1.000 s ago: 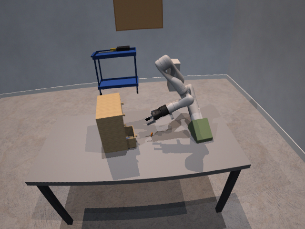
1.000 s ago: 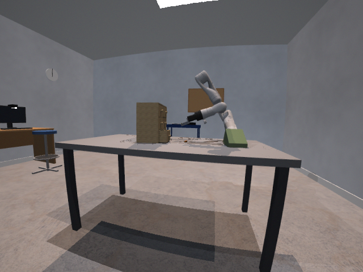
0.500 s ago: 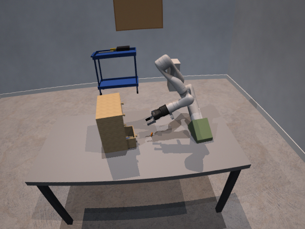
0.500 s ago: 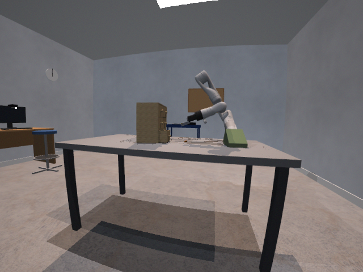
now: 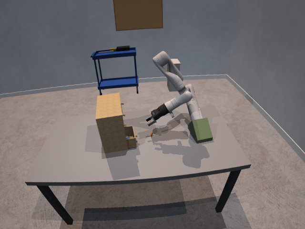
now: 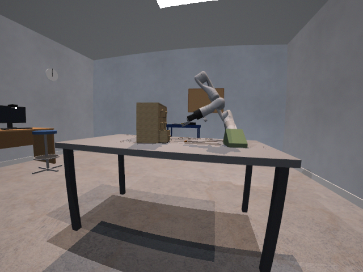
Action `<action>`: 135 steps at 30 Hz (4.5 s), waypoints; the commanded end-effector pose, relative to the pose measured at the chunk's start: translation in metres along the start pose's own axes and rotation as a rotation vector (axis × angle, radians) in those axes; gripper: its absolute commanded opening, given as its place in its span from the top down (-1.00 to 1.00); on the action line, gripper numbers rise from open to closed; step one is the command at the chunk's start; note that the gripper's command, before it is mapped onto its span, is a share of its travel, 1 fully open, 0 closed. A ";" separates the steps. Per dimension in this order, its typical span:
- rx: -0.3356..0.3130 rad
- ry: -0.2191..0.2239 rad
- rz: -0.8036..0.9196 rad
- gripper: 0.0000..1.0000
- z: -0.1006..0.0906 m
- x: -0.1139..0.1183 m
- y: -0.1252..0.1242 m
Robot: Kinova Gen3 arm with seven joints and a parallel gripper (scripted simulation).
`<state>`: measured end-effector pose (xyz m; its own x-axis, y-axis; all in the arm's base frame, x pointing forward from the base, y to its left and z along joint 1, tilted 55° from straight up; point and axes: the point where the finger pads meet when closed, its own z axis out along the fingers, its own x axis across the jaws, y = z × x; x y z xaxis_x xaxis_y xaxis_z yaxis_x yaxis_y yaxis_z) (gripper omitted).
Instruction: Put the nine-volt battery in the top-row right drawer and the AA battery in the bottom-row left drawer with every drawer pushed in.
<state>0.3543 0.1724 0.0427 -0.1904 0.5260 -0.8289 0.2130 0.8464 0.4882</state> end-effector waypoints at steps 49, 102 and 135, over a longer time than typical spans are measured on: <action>0.836 0.009 0.031 -1.00 -0.012 -0.004 0.034; 1.101 0.029 0.030 -1.00 -0.018 -0.003 0.040; 1.074 0.014 0.030 -1.00 -0.117 0.022 0.035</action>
<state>0.2462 0.2235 0.0729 -0.1783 0.5521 -0.8145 0.9493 0.3144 0.0053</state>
